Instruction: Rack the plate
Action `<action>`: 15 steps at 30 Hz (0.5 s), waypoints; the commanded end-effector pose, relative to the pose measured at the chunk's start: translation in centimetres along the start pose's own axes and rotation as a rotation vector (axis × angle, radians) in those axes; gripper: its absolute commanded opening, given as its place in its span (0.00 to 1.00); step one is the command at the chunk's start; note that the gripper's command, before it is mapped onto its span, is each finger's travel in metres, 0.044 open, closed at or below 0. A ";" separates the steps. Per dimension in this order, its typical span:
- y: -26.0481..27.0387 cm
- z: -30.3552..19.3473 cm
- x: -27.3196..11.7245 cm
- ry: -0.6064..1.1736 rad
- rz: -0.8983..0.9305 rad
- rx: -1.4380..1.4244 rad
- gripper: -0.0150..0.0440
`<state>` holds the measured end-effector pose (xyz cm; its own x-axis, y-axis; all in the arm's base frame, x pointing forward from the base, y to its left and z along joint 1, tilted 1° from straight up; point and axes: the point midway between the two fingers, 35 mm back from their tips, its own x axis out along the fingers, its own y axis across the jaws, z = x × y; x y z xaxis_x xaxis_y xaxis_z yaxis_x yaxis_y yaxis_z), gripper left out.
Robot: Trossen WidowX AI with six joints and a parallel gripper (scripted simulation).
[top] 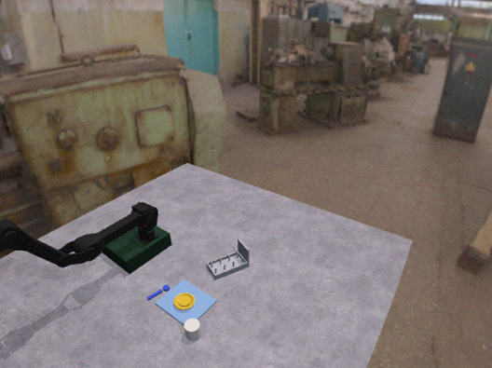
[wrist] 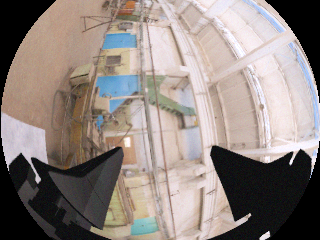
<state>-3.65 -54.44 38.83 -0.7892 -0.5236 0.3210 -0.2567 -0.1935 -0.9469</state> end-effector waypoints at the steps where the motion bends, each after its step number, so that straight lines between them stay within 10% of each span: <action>1: -0.1 -0.1 0.1 0.001 -0.002 0.001 0.93; 15: -11.8 -12.6 4.8 0.179 -0.246 0.156 0.93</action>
<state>-9.97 -47.44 48.27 -0.8062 -0.3602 0.4694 -0.3365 -0.3733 -0.8645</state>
